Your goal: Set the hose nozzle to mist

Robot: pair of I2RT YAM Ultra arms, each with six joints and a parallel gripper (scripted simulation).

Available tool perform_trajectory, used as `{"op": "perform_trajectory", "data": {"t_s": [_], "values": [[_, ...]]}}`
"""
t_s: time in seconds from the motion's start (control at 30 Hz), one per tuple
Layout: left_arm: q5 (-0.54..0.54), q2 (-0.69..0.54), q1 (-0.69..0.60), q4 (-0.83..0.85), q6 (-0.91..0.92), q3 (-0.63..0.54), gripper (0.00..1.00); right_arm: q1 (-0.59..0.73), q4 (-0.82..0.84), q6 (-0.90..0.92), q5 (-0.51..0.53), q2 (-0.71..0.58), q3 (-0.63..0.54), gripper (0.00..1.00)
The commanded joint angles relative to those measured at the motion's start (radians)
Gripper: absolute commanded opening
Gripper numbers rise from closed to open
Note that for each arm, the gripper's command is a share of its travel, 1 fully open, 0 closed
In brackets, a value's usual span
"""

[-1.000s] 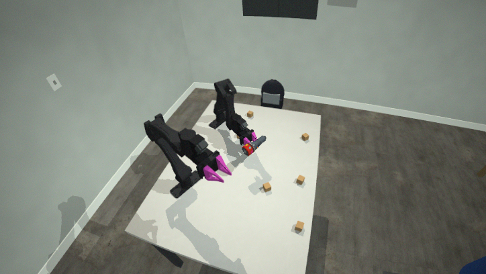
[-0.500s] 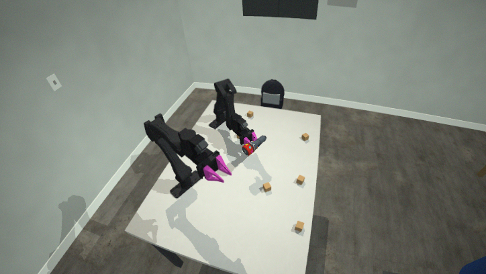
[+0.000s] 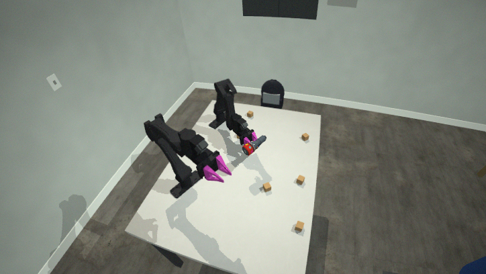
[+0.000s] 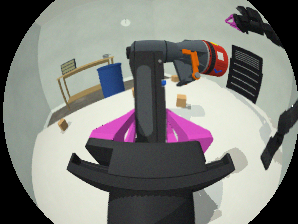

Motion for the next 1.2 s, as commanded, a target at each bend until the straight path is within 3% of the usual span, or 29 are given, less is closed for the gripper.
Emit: {"op": "perform_trajectory", "data": {"t_s": [0.0, 1.17], "values": [[0.004, -0.041, 0.008, 0.111, -0.011, 0.052, 0.35, -0.006, 0.028, 0.001, 0.003, 0.003, 0.040, 0.38], [-0.002, -0.038, -0.002, 0.111, -0.009, 0.042, 0.35, -0.006, 0.028, 0.001, 0.003, 0.003, 0.040, 0.38]]}}
